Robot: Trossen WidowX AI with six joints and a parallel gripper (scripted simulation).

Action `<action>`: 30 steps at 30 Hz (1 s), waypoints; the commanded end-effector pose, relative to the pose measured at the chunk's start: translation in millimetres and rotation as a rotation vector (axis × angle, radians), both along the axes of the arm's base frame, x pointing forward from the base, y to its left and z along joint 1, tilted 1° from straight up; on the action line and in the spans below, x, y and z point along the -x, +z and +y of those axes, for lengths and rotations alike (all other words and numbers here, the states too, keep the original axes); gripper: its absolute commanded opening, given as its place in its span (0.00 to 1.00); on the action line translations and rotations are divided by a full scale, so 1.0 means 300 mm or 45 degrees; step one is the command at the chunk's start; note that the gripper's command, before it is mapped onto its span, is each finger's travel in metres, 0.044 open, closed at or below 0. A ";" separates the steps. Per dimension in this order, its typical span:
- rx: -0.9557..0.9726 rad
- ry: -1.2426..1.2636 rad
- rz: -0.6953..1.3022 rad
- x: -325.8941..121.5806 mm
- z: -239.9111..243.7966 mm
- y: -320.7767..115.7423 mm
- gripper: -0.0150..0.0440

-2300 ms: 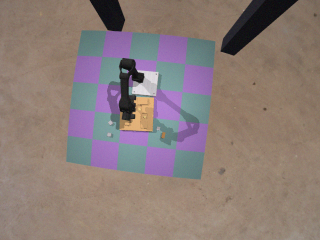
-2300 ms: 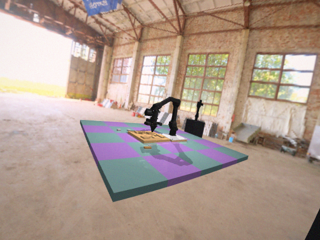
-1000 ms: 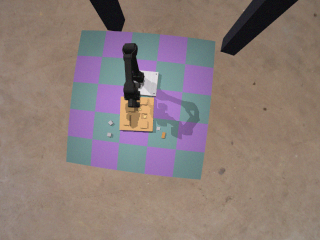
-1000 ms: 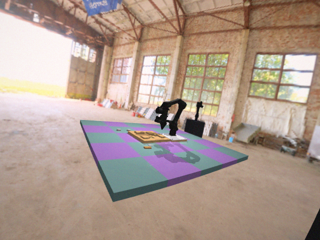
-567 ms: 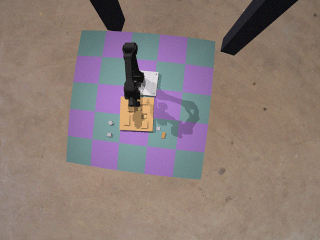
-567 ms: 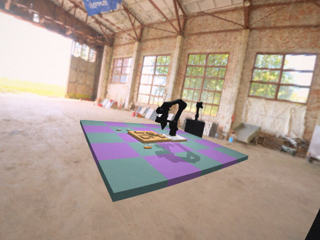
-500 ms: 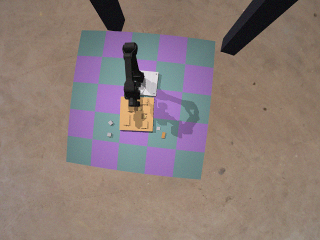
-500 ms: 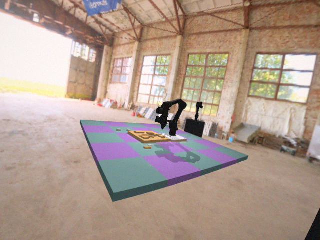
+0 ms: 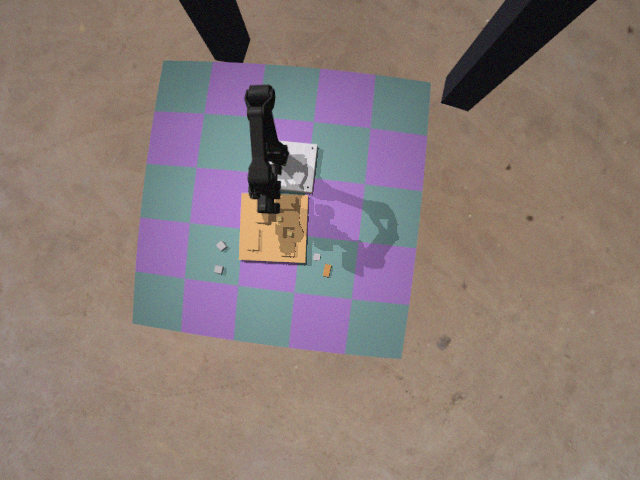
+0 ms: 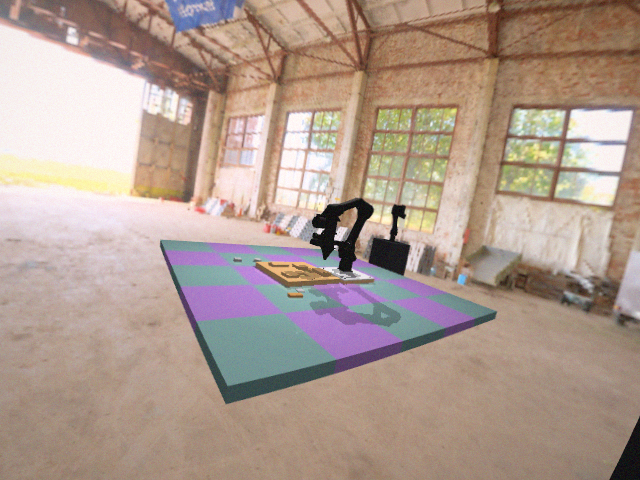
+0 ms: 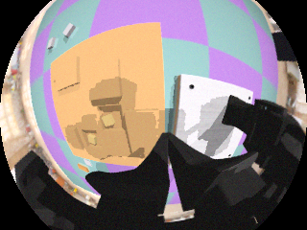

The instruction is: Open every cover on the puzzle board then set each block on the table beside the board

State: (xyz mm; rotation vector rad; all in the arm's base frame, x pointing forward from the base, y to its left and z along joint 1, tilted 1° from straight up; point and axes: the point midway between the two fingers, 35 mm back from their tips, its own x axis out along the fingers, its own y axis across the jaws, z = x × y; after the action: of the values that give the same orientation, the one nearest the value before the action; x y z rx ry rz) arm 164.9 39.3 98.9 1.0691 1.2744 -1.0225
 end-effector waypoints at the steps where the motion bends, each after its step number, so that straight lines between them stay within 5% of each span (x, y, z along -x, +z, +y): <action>1: 0.006 -0.004 0.007 0.002 -0.002 -0.017 0.25; 30: 0.006 -0.004 0.007 -0.004 -0.003 -0.113 0.25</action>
State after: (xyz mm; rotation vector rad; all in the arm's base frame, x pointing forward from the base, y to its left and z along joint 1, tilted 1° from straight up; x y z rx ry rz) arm 167.4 39.3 70.0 1.0716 1.2721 -1.0218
